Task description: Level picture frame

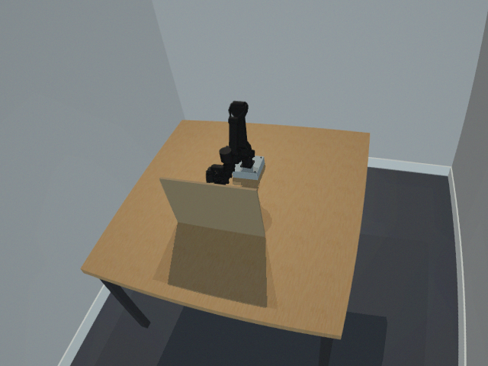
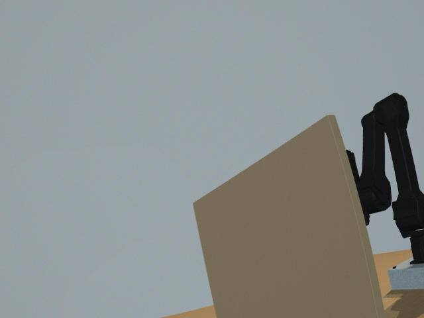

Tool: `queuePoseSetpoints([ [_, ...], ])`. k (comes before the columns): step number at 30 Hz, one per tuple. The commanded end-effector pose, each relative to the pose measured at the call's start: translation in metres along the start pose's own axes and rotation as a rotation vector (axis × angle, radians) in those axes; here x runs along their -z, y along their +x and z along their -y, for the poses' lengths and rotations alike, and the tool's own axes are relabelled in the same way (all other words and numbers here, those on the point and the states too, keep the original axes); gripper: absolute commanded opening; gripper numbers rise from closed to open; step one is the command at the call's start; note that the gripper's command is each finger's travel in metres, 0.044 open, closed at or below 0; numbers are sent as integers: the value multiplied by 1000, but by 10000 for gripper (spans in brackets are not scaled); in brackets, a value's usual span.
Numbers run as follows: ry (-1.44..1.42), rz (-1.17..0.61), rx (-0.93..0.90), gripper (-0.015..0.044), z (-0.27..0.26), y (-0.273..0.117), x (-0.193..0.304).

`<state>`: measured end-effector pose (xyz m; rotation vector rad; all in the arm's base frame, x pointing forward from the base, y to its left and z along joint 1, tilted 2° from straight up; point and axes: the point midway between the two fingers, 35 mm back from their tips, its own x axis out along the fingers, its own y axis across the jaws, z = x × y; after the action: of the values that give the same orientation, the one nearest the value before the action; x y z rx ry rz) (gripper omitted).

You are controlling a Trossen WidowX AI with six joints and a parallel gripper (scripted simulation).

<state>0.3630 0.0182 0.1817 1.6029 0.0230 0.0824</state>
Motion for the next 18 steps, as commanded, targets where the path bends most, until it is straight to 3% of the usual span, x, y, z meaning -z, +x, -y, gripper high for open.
queuePoseSetpoints([
  [1, -4, 0, 0, 184, 0, 0, 0],
  [4, -4, 0, 0, 260, 0, 0, 0],
  [9, -23, 0, 1, 260, -2, -5, 0],
  [18, -284, -1, 12, 260, -5, -67, -2],
])
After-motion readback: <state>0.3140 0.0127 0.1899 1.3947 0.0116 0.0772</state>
